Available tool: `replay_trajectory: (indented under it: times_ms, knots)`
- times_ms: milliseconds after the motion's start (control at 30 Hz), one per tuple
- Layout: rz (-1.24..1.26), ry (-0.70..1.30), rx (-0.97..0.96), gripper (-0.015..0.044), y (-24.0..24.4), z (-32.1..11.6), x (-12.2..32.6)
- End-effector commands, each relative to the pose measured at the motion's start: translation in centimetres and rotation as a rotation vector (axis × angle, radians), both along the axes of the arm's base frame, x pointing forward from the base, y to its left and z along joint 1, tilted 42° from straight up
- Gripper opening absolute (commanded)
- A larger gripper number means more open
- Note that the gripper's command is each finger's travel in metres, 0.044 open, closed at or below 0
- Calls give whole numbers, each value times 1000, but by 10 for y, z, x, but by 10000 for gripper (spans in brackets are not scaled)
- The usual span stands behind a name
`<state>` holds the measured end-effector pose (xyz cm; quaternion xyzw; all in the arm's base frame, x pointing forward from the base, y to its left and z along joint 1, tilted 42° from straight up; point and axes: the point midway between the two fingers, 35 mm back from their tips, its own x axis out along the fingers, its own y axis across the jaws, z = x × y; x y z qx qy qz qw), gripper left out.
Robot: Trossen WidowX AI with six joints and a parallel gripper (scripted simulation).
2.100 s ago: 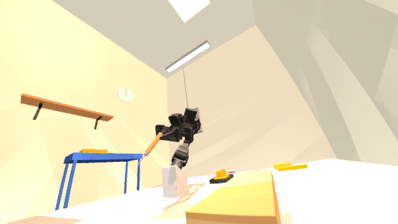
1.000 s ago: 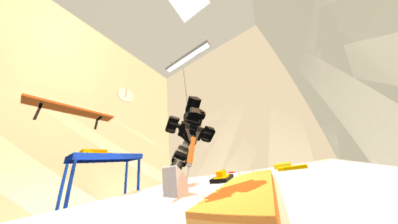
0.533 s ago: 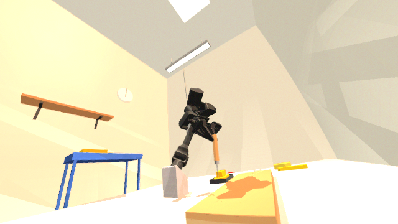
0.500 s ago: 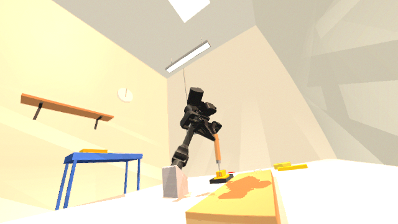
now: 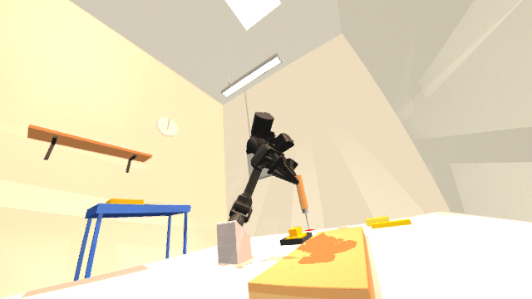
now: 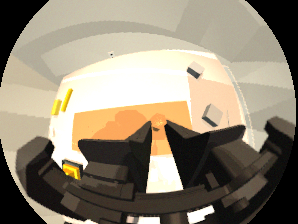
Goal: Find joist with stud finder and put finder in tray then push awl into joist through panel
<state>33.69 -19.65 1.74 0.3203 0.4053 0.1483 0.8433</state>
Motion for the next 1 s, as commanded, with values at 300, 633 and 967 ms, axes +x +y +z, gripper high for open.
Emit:
replay_trajectory:
  times_ms: [300, 633, 967]
  knots:
    - [3, -8, -1, 0, 5, -6, 2]
    - [3, -8, -1, 0, 10, -12, 3]
    - [3, -9, -1, 0, 14, -17, 3]
